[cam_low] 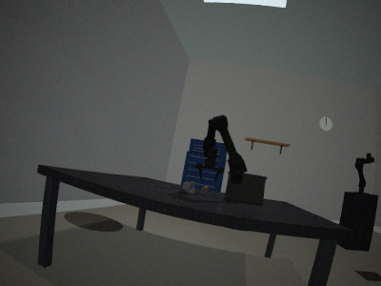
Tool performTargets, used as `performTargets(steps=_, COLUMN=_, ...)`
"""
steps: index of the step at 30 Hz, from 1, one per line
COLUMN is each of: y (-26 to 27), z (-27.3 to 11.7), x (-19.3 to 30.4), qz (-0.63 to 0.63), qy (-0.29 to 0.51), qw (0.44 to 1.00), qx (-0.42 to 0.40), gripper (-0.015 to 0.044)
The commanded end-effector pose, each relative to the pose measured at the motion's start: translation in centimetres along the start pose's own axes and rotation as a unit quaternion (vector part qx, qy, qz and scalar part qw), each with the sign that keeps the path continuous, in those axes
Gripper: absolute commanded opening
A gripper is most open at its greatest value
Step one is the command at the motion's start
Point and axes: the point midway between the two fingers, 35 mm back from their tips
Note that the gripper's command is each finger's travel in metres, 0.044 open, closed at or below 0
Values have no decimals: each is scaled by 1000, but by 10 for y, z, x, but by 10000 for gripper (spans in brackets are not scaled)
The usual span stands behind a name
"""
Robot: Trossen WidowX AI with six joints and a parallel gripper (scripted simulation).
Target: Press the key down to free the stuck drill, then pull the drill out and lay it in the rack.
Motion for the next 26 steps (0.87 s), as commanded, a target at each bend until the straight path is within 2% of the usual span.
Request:
performTargets(steps=1, y=-5, z=1, x=2, qz=22, qy=9, qw=1000, qx=5, gripper=440)
performTargets(steps=6, y=-45, z=-11, x=17, qz=176, qy=72, qw=979, qx=74, gripper=440)
performTargets(steps=11, y=-91, z=-29, x=22, qz=317, qy=90, qw=929, qx=170, gripper=440)
performTargets(steps=17, y=-145, z=-54, x=12, qz=453, qy=46, qw=845, qx=280, gripper=440)
performTargets(steps=26, y=-191, z=-79, x=-11, qz=545, qy=-42, qw=761, qx=349, gripper=440)
Point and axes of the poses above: the point midway between the two fingers, 35 mm back from their tips, its own z axis out along the fingers, its own y axis across the jaws, x = y × z, and after that the axes turned 7 degrees about -z, right-handed
